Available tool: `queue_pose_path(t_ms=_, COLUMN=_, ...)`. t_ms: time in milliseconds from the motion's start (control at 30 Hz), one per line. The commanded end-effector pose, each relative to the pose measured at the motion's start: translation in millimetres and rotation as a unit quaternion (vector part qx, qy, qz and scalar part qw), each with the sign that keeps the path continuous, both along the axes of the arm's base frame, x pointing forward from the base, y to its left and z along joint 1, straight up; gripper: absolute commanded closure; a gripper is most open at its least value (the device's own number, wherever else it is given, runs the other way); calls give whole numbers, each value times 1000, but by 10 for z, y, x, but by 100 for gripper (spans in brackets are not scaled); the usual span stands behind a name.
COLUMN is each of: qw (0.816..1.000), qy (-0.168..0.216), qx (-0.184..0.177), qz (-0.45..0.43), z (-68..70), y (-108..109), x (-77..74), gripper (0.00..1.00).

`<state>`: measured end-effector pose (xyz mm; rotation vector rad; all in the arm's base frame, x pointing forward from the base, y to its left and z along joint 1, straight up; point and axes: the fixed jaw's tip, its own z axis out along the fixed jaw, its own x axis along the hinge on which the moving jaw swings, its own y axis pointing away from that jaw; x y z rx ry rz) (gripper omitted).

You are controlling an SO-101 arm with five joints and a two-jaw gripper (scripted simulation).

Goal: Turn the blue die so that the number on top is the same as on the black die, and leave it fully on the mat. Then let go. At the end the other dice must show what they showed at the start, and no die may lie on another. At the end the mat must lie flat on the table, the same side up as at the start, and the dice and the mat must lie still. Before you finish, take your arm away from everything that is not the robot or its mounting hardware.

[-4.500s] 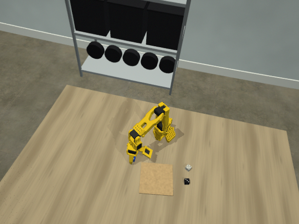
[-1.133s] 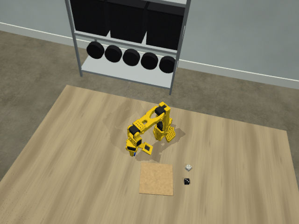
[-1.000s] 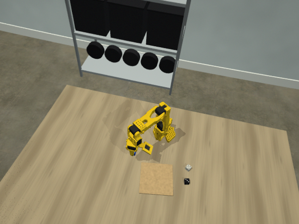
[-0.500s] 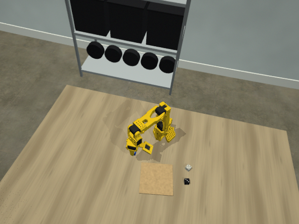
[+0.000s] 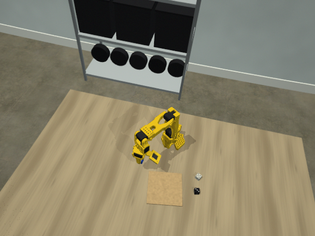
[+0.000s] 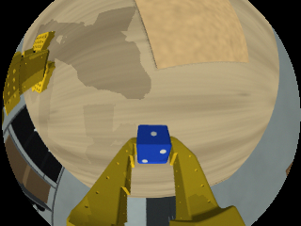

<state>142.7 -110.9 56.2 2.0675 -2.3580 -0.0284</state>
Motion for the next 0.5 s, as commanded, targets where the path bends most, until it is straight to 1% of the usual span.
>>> queue_pose_path(t_ms=0, qw=997, qy=-40, qx=-26, qz=-61, z=151, y=-49, x=87, gripper=100)
queue_pose_path(t_ms=67, qw=994, qy=-40, qx=-25, qz=-99, z=151, y=-43, x=89, gripper=100)
queue_pose_path(t_ms=133, qw=994, qy=-40, qx=-25, qz=-99, z=151, y=-43, x=89, gripper=100)
queue_pose_path(t_ms=333, qw=979, qy=-41, qx=-22, qz=-200, z=151, y=-28, x=95, gripper=100)
queue_pose_path(t_ms=467, qw=970, qy=-42, qx=-21, qz=-238, z=151, y=-23, x=98, gripper=100)
